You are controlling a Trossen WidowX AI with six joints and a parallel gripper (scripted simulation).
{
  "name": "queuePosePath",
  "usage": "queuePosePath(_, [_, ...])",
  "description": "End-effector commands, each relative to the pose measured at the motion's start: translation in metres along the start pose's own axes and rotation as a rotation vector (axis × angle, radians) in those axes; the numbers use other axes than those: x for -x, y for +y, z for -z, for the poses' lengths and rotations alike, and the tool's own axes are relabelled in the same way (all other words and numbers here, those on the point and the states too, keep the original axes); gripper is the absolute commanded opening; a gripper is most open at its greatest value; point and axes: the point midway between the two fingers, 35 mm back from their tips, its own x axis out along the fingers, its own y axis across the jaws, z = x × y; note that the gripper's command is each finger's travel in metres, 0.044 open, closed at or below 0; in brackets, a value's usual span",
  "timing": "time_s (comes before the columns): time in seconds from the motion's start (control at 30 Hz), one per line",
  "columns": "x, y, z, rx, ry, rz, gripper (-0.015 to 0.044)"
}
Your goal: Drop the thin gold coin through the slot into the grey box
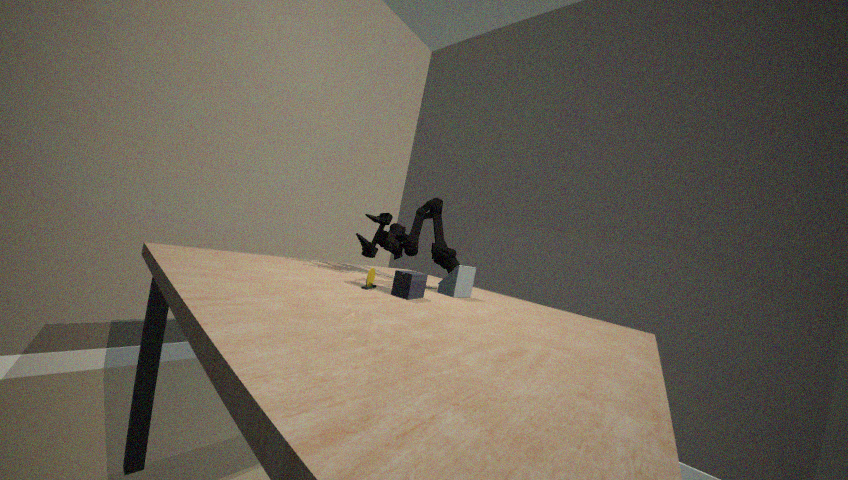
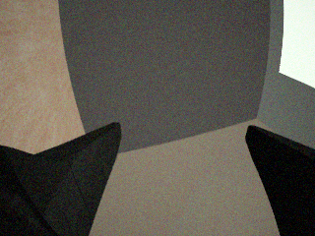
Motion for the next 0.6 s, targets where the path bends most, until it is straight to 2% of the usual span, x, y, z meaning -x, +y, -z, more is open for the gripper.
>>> queuePosePath(0.0, [-0.002, 0.002, 0.001, -0.023, 0.001, -0.007, 0.0374])
queuePosePath(0.1, [-0.03, 0.032, 0.002, -0.33, 0.013, -0.127, 0.0295])
queuePosePath(0.27, [-0.079, 0.092, -0.028, -0.882, 0.055, -0.468, 0.0164])
queuePosePath(0.57, [-0.1, 0.132, -0.092, -1.246, 0.173, -0.929, 0.0161])
